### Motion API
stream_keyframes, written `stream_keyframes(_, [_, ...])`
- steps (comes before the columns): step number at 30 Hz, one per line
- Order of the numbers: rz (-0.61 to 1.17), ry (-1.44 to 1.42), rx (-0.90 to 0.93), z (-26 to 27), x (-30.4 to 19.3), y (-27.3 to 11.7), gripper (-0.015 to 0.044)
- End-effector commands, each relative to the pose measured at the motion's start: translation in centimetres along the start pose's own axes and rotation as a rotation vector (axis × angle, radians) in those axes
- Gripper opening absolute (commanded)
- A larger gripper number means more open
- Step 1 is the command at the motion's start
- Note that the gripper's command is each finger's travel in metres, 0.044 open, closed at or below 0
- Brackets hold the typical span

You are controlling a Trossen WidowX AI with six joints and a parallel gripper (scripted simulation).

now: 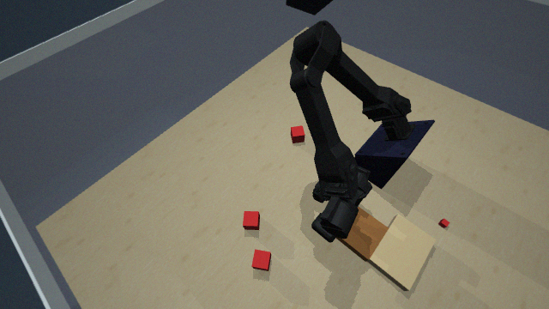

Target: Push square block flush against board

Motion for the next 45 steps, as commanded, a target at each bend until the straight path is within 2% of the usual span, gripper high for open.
stream_keyframes(1, [0.002, -0.002, -0.003, 0.1, 0.6, 0.1, 0.0000])
stream_keyframes(23, [-0.005, -0.001, -0.003, 0.4, 4.1, 0.1, 0.0000])
stream_keyframes(25, [0.001, 0.001, -0.002, 0.5, 3.6, -0.8, 0.0000])
stream_keyframes(29, [-0.003, -0.001, -0.003, 0.4, 3.6, -5.2, 0.0000])
stream_keyframes(33, [-0.003, -0.001, -0.003, 0.4, 3.6, -5.4, 0.0000])
stream_keyframes(45, [0.001, -0.361, 0.015, 3.0, 0.8, -5.6, 0.0000])
Point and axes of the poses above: the point midway between the two fingers, 35 mm back from their tips, its own y axis out along the fingers, its own z axis across the jaws, x = y × z, the point moved 1 cm from there along -y, back along the fingers, and after that the axes turned 5 degrees about y, right-handed, at the moved point
